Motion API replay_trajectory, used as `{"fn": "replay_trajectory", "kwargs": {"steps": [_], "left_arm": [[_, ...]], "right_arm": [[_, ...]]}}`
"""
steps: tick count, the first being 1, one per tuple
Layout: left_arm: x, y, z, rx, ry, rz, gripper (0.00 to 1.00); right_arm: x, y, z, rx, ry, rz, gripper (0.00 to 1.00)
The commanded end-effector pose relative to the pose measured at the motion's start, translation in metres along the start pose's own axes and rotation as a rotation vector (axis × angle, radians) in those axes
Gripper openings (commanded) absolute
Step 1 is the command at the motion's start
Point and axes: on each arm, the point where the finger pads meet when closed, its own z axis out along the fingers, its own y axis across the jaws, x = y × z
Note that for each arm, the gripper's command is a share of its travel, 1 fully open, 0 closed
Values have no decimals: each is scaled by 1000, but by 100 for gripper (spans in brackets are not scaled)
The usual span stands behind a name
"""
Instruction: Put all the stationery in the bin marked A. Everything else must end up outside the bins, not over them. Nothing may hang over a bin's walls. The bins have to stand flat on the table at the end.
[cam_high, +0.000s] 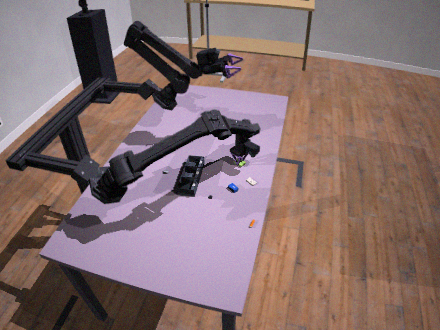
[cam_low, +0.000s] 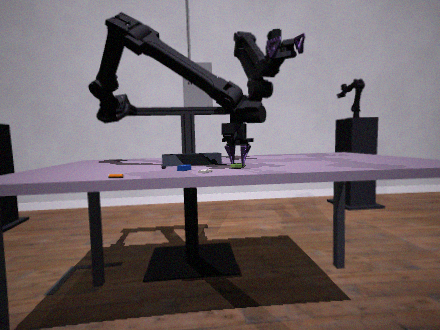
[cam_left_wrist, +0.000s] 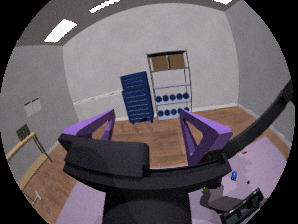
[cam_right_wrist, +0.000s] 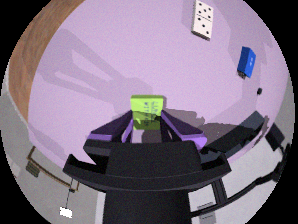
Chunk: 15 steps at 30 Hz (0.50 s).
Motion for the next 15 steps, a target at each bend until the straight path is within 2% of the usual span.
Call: {"fn": "replay_trajectory", "kwargs": {"steps": [1, 9, 13, 15], "left_arm": [[-10, 4, 3, -9, -33, 7, 100], [-10, 4, 3, -9, -33, 7, 100], [-10, 4, 3, -9, -33, 7, 100], [-10, 4, 3, -9, -33, 7, 100]], "right_arm": [[-2, 23, -59, -66, -6, 12, 34], [-2, 21, -83, -66, -6, 12, 34], [-2, 22, -84, -66, -5, 13, 34], [6, 12, -65, -35, -2, 0, 34]]}}
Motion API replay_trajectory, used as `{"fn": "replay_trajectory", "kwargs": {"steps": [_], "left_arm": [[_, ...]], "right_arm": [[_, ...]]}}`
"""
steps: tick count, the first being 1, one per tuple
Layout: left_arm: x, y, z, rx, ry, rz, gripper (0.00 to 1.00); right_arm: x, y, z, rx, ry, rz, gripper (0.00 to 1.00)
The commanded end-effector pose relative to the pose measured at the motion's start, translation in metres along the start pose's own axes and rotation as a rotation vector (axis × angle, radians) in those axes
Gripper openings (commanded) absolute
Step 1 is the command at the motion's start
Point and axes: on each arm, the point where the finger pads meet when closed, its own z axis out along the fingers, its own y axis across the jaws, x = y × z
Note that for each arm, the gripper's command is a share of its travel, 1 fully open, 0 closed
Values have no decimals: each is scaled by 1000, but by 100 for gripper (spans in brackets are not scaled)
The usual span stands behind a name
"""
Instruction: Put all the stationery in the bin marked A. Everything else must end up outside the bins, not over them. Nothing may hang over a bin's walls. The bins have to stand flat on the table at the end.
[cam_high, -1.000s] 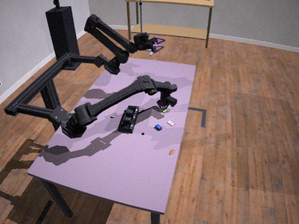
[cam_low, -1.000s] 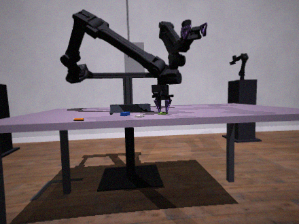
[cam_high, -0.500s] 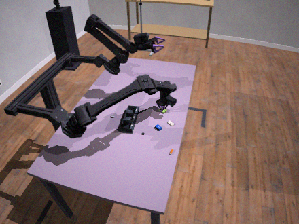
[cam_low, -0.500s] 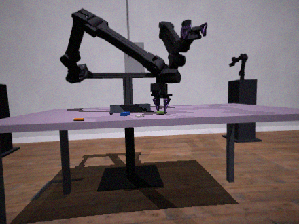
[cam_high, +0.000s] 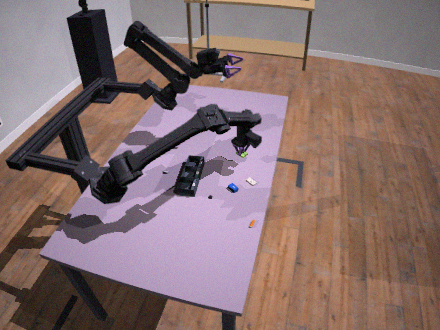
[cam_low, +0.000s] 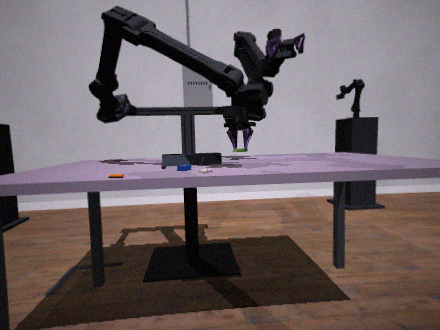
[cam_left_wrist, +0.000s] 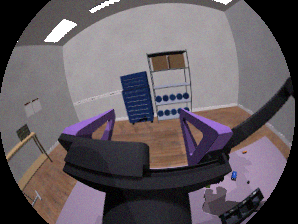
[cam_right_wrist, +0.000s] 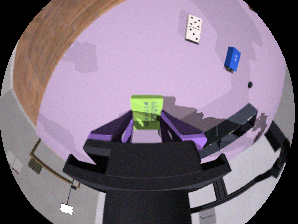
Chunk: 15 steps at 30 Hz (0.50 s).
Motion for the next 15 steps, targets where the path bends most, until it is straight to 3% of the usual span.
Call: {"fn": "replay_trajectory", "kwargs": {"steps": [1, 13, 14, 15], "left_arm": [[-10, 4, 3, -9, -33, 7, 100], [-10, 4, 3, -9, -33, 7, 100], [-10, 4, 3, -9, -33, 7, 100], [-10, 4, 3, -9, -33, 7, 100]], "right_arm": [[6, -1, -7, 5, 1, -5, 34], [-3, 7, -10, -16, -3, 9, 34], [-5, 18, -37, -46, -5, 17, 34], [-7, 23, -44, -54, -6, 23, 34]]}}
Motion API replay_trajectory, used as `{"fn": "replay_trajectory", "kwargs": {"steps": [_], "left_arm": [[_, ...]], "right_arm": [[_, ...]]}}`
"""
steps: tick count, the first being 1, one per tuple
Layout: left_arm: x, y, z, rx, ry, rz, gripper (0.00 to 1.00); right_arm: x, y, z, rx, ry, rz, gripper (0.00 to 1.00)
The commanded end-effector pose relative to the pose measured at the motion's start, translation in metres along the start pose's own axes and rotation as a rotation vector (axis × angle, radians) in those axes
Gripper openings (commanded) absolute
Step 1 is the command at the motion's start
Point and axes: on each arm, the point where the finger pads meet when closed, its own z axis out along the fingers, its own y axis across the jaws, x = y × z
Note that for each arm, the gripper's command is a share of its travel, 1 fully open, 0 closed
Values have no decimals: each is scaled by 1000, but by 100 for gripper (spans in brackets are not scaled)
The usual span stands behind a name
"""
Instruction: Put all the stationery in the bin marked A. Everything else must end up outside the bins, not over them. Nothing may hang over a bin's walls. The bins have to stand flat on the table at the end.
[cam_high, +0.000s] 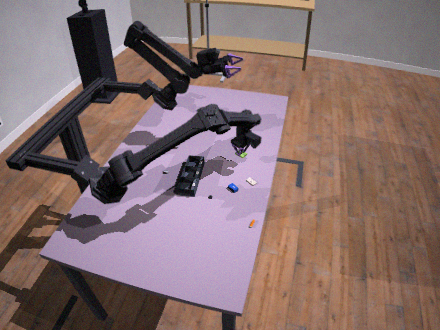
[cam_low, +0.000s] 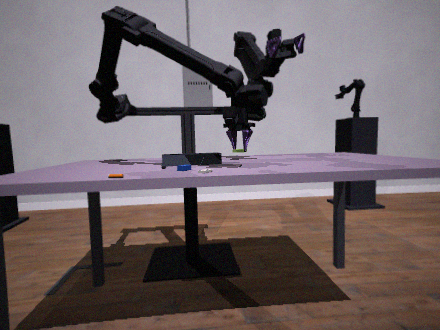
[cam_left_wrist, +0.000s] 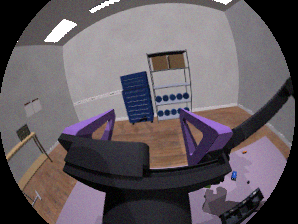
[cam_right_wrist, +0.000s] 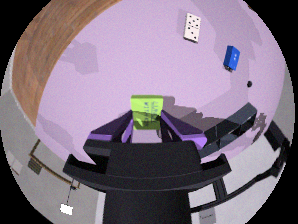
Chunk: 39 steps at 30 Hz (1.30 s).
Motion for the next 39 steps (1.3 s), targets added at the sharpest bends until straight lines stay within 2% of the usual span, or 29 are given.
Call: {"fn": "replay_trajectory", "kwargs": {"steps": [1, 39], "left_arm": [[-10, 4, 3, -9, -33, 7, 100], [-10, 4, 3, -9, -33, 7, 100]], "right_arm": [[-9, 25, -46, -63, -7, 25, 34], [-8, 28, -54, -64, -7, 22, 34]]}}
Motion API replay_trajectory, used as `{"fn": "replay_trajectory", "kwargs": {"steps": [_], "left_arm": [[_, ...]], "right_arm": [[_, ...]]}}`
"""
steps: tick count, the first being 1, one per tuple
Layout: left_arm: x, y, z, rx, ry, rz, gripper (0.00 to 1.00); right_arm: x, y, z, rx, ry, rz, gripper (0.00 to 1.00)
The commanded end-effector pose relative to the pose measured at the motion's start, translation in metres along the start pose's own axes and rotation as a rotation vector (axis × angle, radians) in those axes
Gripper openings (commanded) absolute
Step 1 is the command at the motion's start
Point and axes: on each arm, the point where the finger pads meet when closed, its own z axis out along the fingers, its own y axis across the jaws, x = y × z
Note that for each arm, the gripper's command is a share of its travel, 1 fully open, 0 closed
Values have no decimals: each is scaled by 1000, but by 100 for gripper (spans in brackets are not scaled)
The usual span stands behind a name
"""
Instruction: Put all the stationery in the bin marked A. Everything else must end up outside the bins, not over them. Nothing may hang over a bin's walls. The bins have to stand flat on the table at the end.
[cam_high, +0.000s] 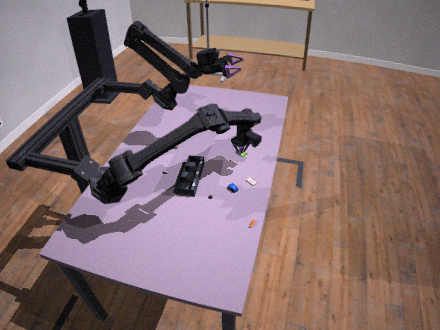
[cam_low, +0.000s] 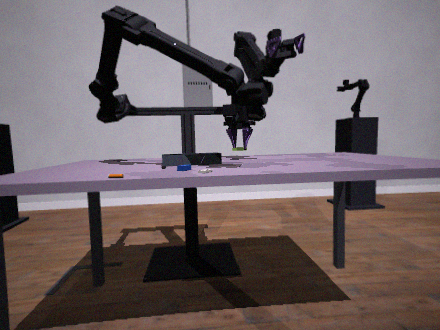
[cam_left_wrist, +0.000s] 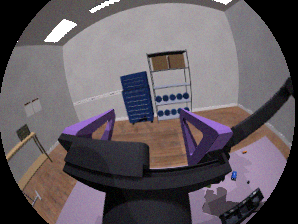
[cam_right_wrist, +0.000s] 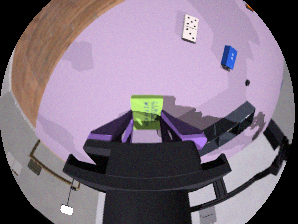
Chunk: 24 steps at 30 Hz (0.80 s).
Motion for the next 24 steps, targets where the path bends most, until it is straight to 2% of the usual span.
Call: {"fn": "replay_trajectory", "kwargs": {"steps": [1, 7, 8, 10, 24], "left_arm": [[-10, 4, 3, -9, -33, 7, 100], [-10, 4, 3, -9, -33, 7, 100], [-10, 4, 3, -9, -33, 7, 100], [-10, 4, 3, -9, -33, 7, 100], [-10, 4, 3, -9, -33, 7, 100]], "right_arm": [[-7, 28, -48, -73, -7, 20, 34], [-7, 28, -48, -73, -7, 20, 34], [6, 11, -36, -57, -5, 11, 34], [6, 11, -36, -57, -5, 11, 34], [39, -68, -31, -54, -4, 11, 34]]}}
